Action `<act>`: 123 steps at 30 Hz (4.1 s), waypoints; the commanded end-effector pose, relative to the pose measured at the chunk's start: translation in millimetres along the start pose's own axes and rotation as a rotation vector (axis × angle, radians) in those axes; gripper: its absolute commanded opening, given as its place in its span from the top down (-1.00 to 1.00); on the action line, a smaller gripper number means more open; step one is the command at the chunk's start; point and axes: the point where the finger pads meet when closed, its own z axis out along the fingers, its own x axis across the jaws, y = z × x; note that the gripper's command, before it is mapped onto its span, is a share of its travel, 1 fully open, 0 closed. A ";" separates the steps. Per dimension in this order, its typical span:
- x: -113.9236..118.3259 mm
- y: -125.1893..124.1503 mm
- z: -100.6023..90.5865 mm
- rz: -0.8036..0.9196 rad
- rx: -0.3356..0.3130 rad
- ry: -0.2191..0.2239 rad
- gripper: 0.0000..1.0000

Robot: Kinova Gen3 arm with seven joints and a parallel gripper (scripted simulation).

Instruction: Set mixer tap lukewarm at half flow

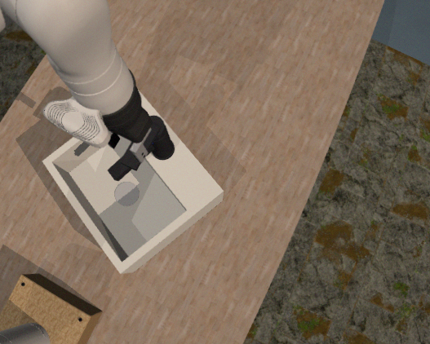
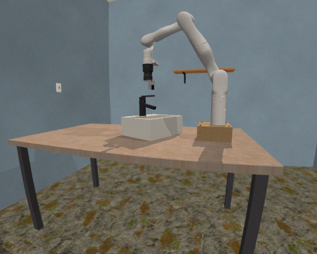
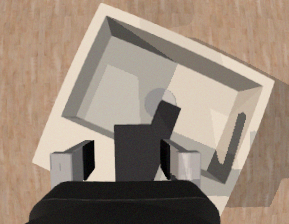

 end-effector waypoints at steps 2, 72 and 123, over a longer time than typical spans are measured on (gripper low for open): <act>1.5 1.7 5.9 -0.005 -0.003 0.004 -1.00; 1.8 3.3 30.5 -0.006 -0.007 0.004 -1.00; 5.0 3.6 30.4 -0.006 -0.008 0.004 -1.00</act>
